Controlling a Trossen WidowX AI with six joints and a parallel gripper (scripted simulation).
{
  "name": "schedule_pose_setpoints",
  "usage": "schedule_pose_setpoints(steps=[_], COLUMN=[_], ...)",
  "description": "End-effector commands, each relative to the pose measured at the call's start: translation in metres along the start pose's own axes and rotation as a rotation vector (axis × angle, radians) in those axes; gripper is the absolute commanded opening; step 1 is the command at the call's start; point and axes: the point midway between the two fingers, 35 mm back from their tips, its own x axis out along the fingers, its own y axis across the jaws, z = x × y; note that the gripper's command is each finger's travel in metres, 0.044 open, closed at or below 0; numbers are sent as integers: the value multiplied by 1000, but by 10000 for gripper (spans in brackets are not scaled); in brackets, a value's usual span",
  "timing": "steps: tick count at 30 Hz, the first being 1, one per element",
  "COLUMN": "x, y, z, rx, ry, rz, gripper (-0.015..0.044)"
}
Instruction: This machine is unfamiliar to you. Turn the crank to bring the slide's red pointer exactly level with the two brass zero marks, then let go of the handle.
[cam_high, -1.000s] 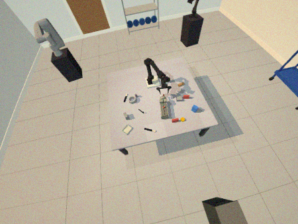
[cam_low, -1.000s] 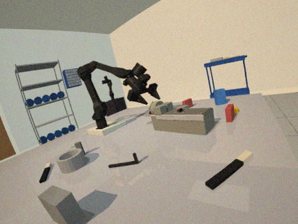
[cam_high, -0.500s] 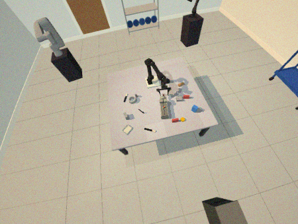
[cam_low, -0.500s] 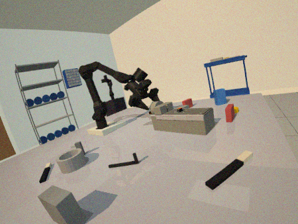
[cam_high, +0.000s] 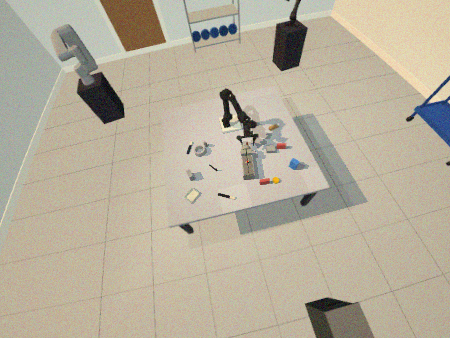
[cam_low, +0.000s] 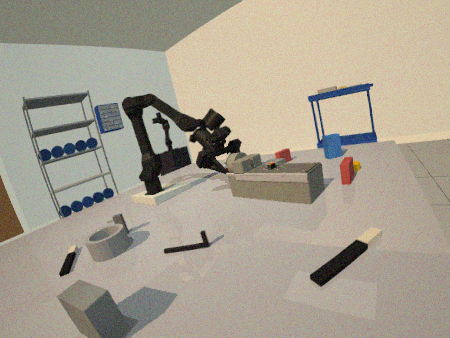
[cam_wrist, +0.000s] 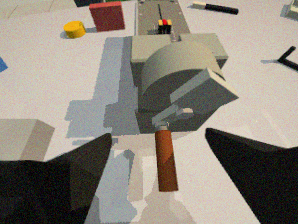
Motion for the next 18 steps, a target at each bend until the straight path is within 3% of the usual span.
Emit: schedule_pose_setpoints(steps=[1, 15, 18], x=[6, 18, 18], y=[-3, -4, -4], z=[-9, -24, -24], rx=[-4, -4, -4], ry=[9, 9, 9], rz=[-11, -11, -11], gripper=[440, 440, 361])
